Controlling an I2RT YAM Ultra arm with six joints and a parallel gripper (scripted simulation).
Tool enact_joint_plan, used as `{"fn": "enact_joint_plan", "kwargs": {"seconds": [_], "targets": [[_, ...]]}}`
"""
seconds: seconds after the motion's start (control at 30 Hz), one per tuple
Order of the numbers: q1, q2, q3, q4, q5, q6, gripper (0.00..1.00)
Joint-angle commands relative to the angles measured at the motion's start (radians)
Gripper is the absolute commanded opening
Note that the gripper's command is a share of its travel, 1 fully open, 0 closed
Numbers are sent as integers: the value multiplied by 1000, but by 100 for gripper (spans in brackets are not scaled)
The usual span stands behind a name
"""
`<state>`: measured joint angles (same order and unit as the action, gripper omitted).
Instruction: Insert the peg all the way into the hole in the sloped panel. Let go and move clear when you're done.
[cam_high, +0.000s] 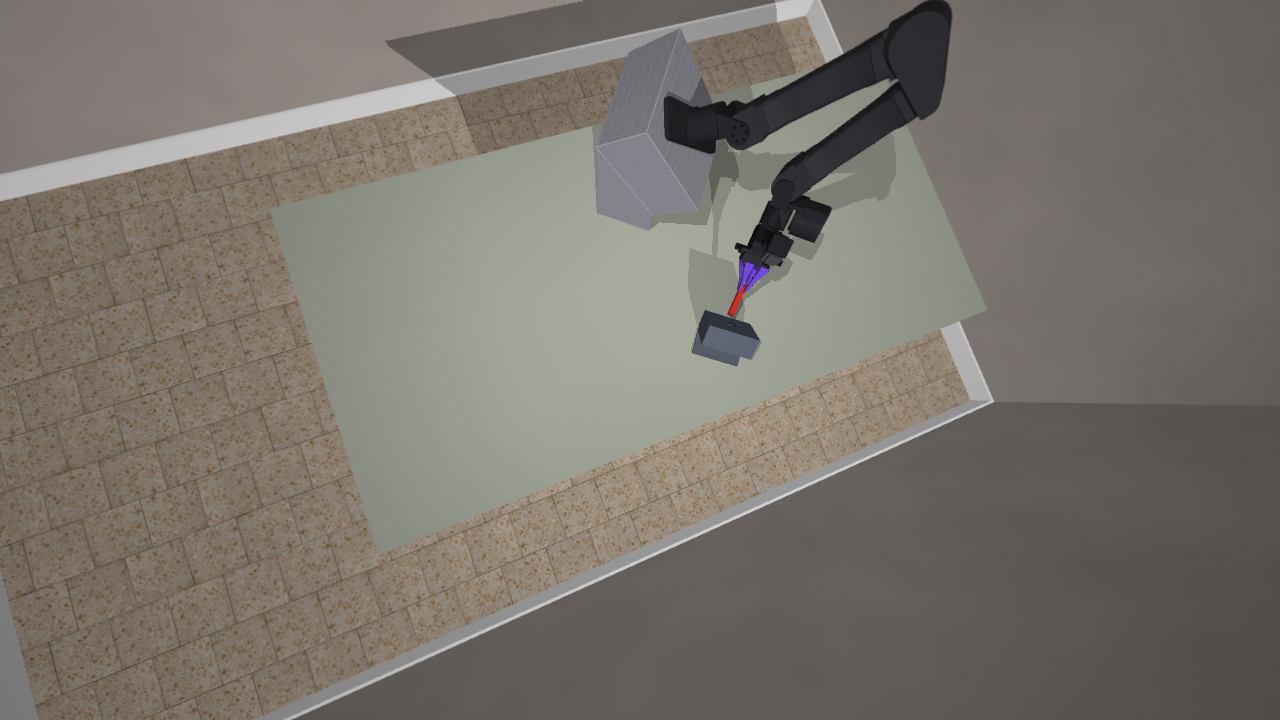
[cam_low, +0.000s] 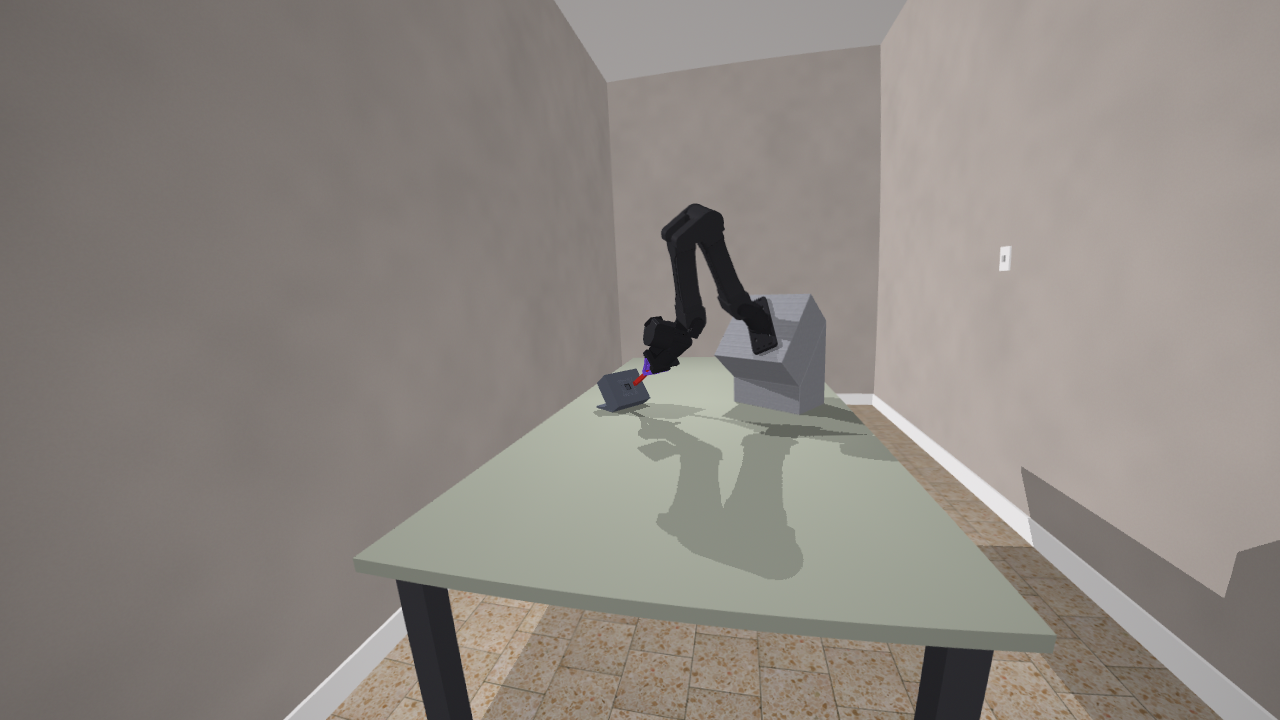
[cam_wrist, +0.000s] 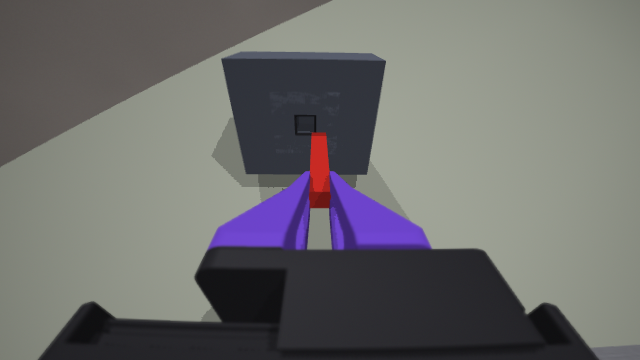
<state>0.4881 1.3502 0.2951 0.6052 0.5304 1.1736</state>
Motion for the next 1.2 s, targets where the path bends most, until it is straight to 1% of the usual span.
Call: {"fn": "enact_joint_plan", "kwargs": {"seconds": [0.0,0.17,0.33,0.73,0.93,1.17], "targets": [[4,-35,22,-41,21,2,0],[17,-66,33,-85,31,7,0],[12,-58,43,-88,28,6,0],[-25,25,63,-17,-6,-12,0],[-28,35,75,-18,-8,-13,0],[-40,67,77,15,-19,-19,0]]}}
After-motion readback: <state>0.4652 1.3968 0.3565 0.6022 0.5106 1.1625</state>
